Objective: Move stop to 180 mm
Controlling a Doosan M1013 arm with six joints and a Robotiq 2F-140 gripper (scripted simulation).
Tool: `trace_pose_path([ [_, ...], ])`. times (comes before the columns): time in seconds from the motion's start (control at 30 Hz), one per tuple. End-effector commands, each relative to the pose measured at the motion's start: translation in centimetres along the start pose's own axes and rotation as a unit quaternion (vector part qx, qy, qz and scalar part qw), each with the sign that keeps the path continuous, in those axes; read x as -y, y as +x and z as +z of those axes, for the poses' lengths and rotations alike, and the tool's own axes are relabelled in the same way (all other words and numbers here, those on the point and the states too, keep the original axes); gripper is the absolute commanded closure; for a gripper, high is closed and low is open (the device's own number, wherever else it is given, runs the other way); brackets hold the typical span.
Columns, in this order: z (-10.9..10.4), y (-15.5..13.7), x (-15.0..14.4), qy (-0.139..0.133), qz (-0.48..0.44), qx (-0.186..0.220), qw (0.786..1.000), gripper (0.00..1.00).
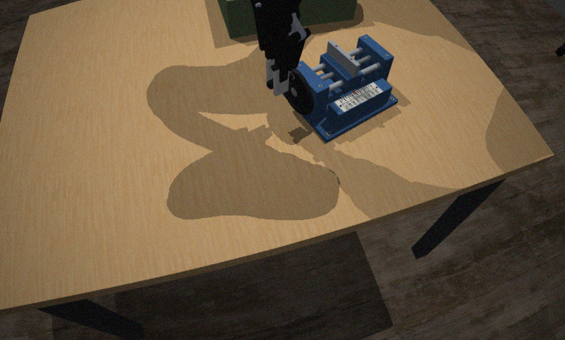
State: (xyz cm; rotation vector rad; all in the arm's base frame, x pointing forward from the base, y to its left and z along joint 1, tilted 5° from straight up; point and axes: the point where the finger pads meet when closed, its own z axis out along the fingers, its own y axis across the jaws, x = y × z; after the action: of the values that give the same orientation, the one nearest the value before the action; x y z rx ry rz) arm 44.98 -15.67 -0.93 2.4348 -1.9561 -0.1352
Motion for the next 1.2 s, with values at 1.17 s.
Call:
trace_pose_path([
  [1.17, -0.1, 0.0, 1.6, 0.001, 0.0, 0.0, 1.0, 0.96],
])
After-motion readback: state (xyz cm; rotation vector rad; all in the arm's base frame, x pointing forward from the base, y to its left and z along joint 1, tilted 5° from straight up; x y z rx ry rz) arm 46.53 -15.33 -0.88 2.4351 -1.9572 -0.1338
